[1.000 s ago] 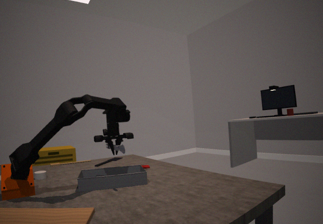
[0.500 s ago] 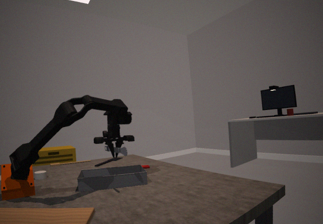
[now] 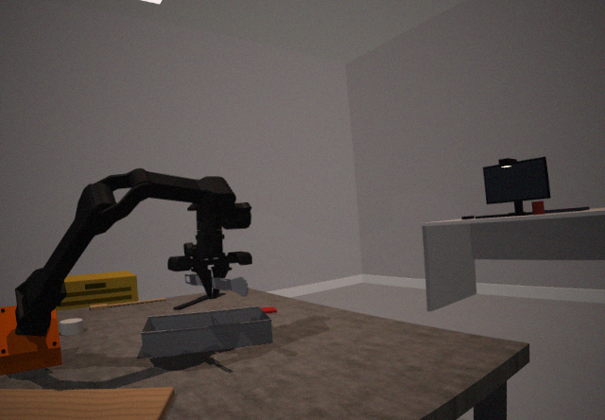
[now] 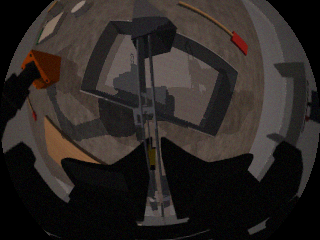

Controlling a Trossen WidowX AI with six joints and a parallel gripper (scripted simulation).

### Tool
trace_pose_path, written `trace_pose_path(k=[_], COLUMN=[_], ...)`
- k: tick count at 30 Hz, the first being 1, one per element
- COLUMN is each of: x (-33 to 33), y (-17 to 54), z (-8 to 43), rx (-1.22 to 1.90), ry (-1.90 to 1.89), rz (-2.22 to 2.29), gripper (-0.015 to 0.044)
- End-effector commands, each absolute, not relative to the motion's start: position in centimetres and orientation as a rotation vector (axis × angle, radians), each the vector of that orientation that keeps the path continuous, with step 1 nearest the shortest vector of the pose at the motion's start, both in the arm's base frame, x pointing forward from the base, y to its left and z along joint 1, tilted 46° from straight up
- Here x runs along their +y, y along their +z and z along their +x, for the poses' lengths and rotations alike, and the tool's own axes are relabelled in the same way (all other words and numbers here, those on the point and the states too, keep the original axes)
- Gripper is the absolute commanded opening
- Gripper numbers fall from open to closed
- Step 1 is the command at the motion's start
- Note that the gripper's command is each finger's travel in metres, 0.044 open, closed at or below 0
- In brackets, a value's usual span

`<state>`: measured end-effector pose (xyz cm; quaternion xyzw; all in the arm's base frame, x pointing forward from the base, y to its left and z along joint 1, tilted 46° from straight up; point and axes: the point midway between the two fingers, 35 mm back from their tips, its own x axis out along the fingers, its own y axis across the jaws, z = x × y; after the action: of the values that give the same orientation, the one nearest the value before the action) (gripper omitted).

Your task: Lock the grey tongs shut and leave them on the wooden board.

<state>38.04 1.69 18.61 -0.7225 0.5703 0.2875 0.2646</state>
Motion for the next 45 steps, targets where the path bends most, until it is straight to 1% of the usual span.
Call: trace_pose_path(k=[1,20,27,30,34,45], x=[0.2,-6.9,-9.0,-9.1,-9.5,-11.9], y=[20.1,25.4,26.8,26.9,26.9,27.1], z=[37.1,30.7,27.9,27.7,27.4,25.5], rx=[1.528,1.508,1.506,1.506,1.519,1.570], ry=[0.812,0.974,1.032,1.037,0.973,0.567], rz=[-1.985,-2.127,-2.183,-2.188,-2.128,-1.727], gripper=[-0.0150,-0.0150,-0.0150,-0.0150,-0.0150,-0.0150])
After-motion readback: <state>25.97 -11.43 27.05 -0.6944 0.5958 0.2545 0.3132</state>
